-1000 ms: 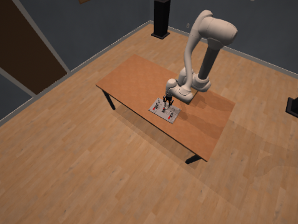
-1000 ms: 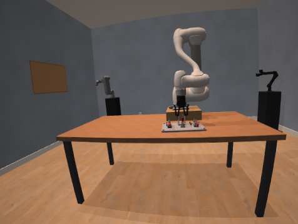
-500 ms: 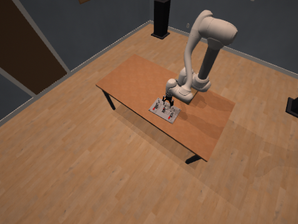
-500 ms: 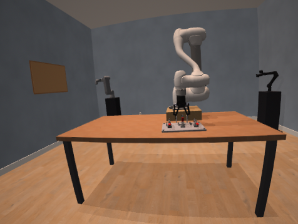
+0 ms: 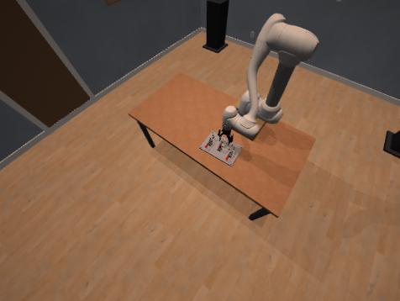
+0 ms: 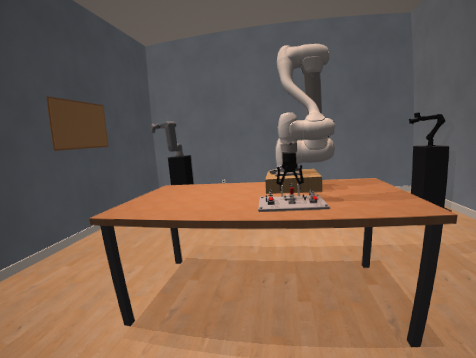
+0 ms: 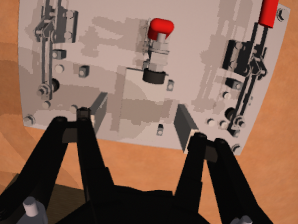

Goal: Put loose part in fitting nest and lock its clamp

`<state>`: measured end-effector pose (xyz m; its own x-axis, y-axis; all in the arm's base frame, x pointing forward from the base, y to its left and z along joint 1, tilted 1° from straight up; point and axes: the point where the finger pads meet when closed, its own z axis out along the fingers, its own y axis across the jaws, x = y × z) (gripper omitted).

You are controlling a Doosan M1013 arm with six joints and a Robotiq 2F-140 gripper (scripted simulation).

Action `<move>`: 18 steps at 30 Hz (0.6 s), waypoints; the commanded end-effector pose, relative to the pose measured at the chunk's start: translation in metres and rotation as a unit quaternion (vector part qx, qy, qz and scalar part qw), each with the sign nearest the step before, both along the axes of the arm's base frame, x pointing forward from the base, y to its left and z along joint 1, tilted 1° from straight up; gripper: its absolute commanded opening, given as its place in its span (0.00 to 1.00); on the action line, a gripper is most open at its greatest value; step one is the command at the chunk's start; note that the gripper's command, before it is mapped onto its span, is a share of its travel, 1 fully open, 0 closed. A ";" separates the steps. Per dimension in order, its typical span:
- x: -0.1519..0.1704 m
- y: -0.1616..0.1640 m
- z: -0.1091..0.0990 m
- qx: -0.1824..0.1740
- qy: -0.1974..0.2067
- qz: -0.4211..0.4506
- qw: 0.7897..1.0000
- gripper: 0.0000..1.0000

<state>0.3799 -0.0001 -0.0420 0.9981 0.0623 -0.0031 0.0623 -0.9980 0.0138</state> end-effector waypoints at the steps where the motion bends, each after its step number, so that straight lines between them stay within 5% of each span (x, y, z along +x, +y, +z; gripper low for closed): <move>1: 0.000 0.000 0.000 0.000 0.000 0.000 1.000 0.62; 18: 0.000 0.000 0.002 0.000 0.000 0.000 1.000 0.62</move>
